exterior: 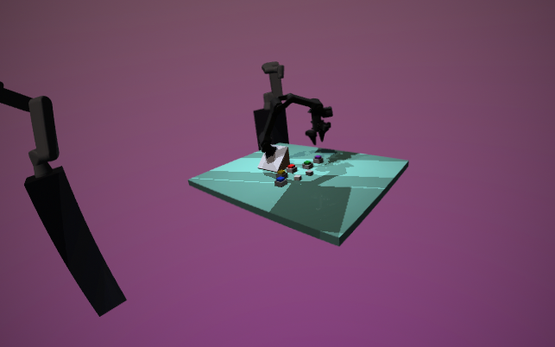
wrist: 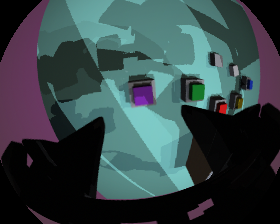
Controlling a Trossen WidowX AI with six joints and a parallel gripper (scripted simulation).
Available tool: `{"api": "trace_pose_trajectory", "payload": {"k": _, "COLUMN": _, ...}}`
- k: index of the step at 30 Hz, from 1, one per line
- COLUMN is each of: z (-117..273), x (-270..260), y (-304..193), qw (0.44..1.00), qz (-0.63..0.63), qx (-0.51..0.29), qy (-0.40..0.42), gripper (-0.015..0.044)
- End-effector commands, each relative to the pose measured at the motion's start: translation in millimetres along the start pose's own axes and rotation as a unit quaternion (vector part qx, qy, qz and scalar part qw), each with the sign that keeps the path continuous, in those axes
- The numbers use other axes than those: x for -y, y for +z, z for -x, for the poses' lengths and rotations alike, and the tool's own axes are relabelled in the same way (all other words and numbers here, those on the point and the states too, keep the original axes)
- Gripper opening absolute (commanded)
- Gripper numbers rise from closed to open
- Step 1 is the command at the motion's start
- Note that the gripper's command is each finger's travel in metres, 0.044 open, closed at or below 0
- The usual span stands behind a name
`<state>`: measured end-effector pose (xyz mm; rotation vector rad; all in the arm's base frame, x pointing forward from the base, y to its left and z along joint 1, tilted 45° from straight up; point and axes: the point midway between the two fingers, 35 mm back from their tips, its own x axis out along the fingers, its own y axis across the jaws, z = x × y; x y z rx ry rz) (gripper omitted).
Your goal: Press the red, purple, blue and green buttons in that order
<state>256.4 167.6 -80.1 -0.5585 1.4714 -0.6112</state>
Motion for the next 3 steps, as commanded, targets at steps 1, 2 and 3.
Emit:
{"api": "trace_pose_trajectory", "payload": {"k": 1, "z": 3.3, "x": -17.6, "y": -5.2, "qw": 1.000, "qz": -0.002, "qx": -0.006, "qy": -0.006, "gripper": 0.0400}}
{"api": "trace_pose_trajectory", "payload": {"k": 2, "z": 3.3, "x": -17.6, "y": -5.2, "qw": 1.000, "qz": -0.002, "qx": -0.006, "qy": -0.006, "gripper": 0.0400}}
{"api": "trace_pose_trajectory", "payload": {"k": 3, "z": 3.3, "x": -17.6, "y": -5.2, "qw": 1.000, "qz": -0.002, "qx": -0.006, "qy": -0.006, "gripper": 0.0400}}
